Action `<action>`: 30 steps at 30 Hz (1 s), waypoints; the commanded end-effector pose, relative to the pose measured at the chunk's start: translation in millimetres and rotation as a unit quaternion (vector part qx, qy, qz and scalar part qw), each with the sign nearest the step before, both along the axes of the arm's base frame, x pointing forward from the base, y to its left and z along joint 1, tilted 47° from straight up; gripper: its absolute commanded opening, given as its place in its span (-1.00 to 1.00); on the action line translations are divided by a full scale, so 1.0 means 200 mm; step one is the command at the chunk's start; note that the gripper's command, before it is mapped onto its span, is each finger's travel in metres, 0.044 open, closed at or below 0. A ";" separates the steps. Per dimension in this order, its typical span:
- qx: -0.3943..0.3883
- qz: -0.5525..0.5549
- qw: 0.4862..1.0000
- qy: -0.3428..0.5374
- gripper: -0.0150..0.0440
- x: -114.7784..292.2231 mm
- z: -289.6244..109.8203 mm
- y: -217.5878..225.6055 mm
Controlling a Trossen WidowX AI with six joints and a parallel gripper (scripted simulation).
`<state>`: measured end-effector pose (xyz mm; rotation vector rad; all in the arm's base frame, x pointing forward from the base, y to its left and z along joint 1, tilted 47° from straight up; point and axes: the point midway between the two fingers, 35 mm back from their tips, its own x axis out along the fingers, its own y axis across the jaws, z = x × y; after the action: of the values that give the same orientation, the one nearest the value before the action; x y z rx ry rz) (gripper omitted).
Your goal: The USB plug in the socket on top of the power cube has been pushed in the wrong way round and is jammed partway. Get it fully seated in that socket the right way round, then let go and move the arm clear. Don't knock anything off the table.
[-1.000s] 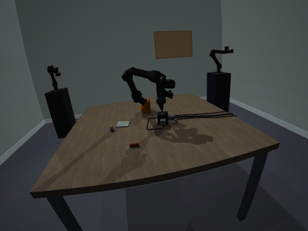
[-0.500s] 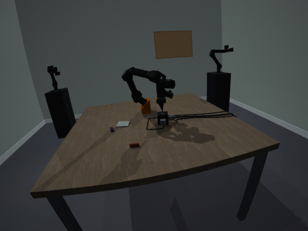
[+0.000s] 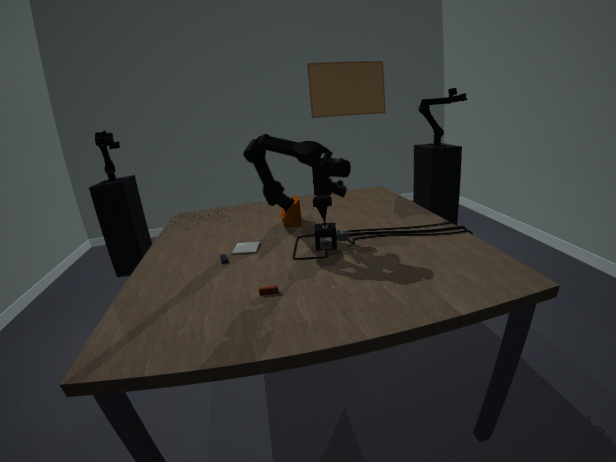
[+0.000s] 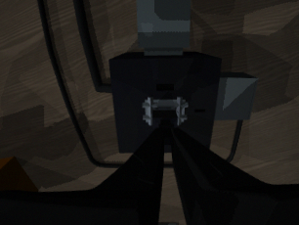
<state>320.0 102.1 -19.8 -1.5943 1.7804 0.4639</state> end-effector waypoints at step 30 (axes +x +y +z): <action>0.001 0.000 1.000 0.000 -0.49 0.00 0.08 0.08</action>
<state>319.7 114.5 -6.6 -1.5993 1.7834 0.4641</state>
